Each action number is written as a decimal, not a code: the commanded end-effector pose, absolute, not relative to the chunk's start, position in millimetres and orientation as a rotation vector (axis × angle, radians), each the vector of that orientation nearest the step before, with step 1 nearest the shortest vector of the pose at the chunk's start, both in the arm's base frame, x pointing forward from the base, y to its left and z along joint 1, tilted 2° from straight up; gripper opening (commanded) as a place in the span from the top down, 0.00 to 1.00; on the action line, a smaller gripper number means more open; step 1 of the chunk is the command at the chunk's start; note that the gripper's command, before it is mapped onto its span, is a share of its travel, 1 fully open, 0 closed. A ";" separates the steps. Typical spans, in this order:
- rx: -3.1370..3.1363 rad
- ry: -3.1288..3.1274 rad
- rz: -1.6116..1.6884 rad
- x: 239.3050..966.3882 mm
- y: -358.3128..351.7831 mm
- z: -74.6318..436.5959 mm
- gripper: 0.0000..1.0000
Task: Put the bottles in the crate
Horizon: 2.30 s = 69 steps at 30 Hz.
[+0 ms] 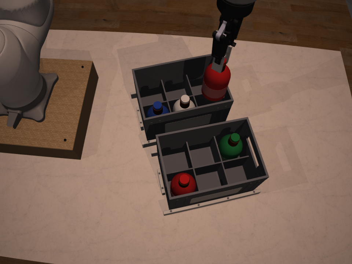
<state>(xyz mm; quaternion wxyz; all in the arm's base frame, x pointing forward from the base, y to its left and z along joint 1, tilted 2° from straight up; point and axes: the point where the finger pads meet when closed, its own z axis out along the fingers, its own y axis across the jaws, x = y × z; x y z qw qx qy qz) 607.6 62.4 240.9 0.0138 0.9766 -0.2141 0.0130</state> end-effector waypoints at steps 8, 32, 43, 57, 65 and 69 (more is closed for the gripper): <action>3.042 -0.667 0.040 607.8 62.1 231.5 1.00; 3.042 -0.667 0.040 608.2 61.4 211.5 1.00; 3.042 -0.667 0.040 608.4 61.1 200.5 1.00; 3.042 -0.667 0.040 608.6 60.7 188.5 1.00; 3.042 -0.667 0.040 608.7 60.5 182.5 1.00; 3.042 -0.667 0.040 608.8 60.3 178.5 1.00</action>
